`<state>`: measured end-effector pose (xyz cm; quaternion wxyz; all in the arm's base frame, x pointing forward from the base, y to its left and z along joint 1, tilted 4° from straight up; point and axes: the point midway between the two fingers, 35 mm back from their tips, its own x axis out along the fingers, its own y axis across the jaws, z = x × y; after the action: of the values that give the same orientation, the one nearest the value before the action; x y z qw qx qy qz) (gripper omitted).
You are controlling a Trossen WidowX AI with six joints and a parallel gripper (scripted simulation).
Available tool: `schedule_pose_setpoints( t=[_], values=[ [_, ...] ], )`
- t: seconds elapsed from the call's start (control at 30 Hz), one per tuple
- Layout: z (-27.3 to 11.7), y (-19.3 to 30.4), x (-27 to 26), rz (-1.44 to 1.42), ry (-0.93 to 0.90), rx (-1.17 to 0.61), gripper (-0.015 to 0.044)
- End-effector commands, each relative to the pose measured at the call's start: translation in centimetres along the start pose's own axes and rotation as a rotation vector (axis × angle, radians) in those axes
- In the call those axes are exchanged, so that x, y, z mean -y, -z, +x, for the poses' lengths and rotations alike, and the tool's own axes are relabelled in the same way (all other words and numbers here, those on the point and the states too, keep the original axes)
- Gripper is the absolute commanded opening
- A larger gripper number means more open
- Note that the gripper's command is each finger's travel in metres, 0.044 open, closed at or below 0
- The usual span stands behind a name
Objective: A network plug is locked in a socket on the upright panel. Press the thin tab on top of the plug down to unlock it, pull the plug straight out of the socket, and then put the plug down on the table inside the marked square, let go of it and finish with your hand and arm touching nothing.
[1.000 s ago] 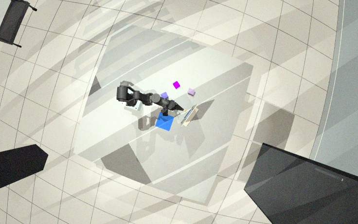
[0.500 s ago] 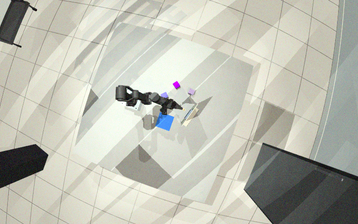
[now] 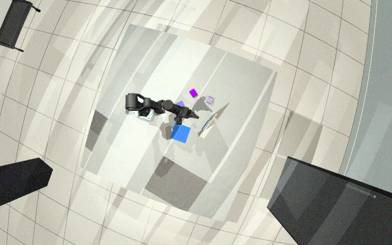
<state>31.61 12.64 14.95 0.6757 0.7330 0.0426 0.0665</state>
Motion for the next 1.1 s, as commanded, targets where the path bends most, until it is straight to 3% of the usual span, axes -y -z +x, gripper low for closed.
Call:
schedule_pose_setpoints(
  t=[0.0, 1.07],
  values=[
    [-0.4, 0.0, 0.0, -0.001, 0.001, 0.003, 0.0000],
    [-1.5, 0.8, -0.5, 0.003, 0.000, 0.000, 0.0000]
  ],
)
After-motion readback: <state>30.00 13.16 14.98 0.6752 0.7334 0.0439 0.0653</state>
